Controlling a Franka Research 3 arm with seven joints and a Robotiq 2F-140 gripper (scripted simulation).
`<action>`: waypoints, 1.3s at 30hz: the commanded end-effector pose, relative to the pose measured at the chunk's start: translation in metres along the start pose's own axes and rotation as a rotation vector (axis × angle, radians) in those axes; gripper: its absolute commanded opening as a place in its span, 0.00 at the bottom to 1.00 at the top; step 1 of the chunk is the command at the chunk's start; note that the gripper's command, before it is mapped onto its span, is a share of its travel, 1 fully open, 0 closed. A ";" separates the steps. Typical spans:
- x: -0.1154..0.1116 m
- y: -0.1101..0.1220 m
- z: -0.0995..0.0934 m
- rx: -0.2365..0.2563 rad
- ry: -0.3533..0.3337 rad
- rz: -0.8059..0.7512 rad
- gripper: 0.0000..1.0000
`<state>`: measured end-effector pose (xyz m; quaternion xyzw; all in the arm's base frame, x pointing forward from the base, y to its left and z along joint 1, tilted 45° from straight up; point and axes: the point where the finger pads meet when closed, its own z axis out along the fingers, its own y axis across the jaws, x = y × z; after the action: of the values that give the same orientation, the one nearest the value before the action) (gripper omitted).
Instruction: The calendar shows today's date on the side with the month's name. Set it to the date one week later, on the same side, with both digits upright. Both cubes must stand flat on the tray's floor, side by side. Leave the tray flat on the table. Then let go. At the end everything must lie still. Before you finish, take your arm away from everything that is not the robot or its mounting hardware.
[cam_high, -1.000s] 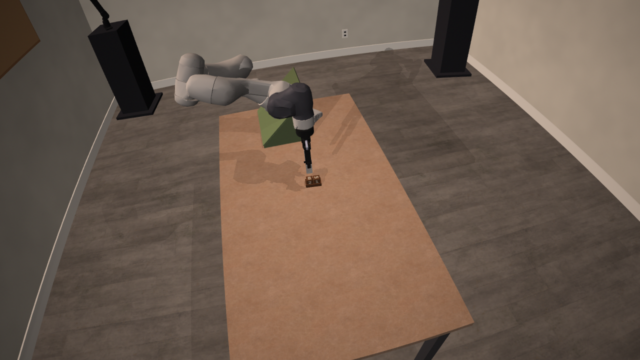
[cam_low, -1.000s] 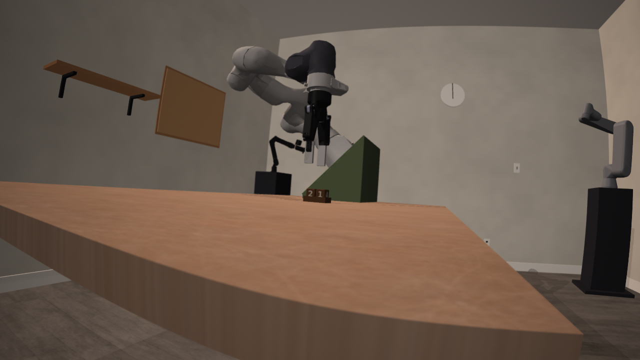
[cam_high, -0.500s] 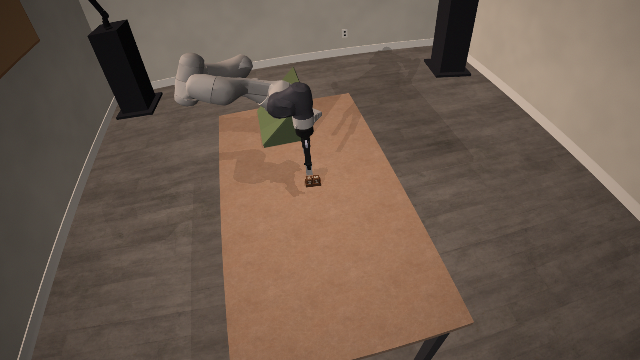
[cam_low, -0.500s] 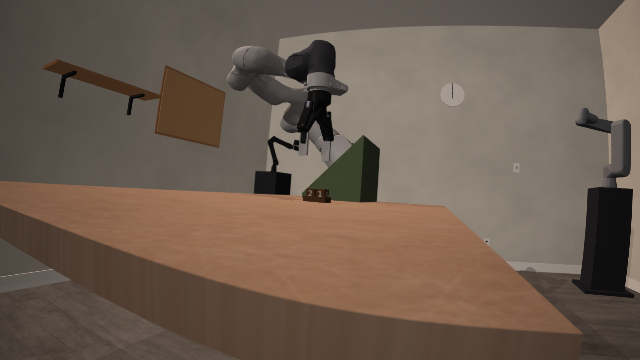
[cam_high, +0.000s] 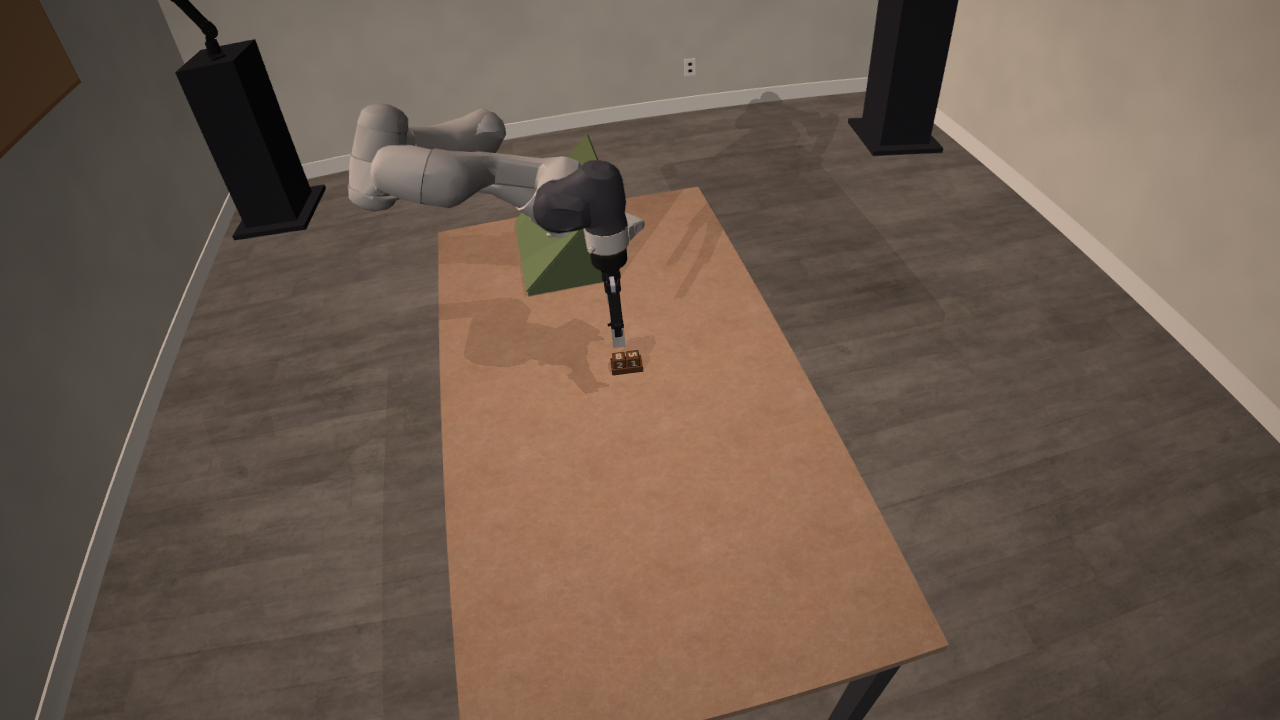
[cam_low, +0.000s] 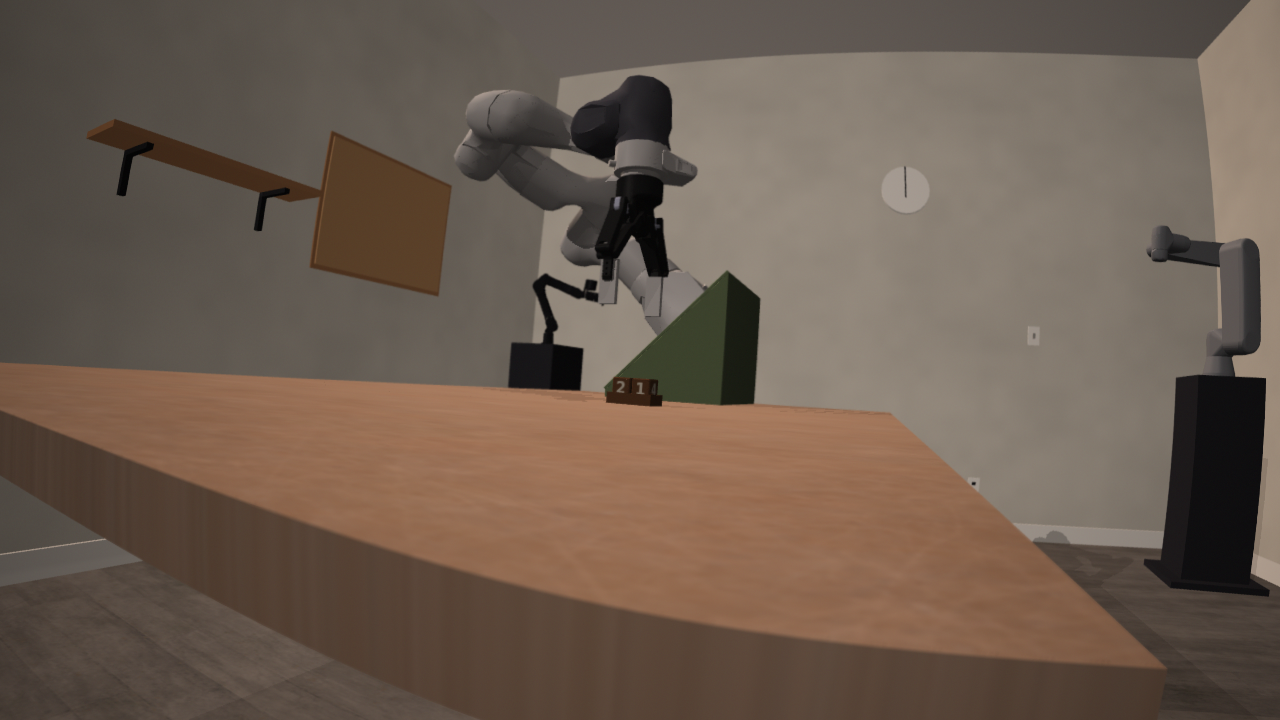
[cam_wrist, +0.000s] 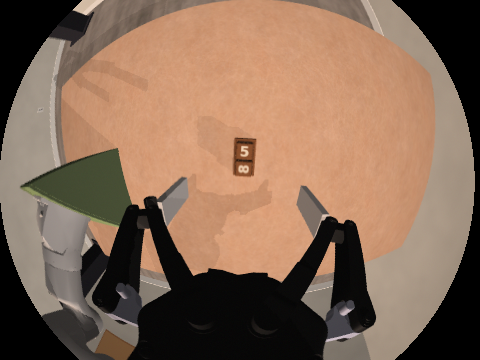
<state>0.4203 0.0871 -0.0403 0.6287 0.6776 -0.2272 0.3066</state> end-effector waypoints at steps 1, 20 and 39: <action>-0.001 0.000 -0.011 0.000 -0.004 -0.011 1.00; -0.001 0.000 -0.047 0.000 -0.004 -0.011 1.00; -0.001 0.000 -0.047 0.000 -0.004 -0.011 1.00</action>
<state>0.4130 0.1187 -0.0078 0.6265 0.6788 -0.2291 0.3070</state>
